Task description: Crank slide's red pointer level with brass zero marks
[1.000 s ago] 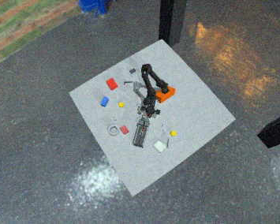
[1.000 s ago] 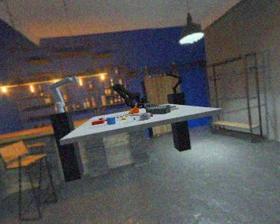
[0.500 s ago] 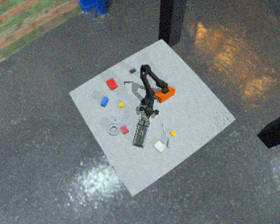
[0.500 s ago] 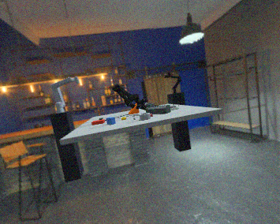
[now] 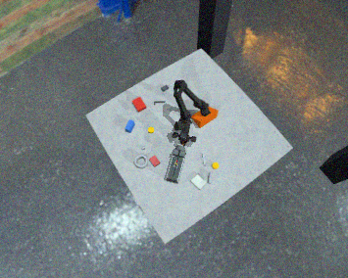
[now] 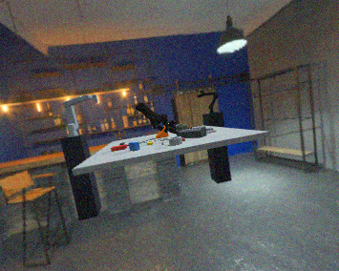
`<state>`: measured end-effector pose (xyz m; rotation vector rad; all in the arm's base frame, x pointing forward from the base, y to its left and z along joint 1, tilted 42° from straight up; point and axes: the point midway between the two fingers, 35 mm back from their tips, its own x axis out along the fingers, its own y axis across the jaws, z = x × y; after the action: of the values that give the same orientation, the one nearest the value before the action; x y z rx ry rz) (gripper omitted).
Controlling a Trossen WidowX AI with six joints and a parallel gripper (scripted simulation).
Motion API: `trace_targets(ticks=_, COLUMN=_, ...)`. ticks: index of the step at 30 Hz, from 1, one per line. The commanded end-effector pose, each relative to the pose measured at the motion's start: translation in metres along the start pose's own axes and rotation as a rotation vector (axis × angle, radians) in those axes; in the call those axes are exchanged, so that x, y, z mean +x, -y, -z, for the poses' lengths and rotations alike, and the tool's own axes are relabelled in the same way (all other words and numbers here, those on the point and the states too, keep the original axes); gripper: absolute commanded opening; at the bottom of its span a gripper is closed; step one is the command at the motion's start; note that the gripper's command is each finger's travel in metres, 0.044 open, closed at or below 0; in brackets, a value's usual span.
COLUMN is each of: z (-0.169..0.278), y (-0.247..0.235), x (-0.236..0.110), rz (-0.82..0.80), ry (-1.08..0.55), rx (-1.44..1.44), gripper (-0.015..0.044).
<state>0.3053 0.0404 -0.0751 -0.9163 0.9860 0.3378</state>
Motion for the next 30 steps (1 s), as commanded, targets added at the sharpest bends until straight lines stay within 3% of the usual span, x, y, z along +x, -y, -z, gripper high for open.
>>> trace_targets(ticks=1, z=0.0015, y=0.0093, x=0.0014, rz=0.018, ry=-0.009, rx=0.011, gripper=0.0)
trace_targets(ticks=30, z=0.0, y=0.0168, x=-0.0002, rz=0.018, ry=-0.009, rx=0.011, gripper=0.0)
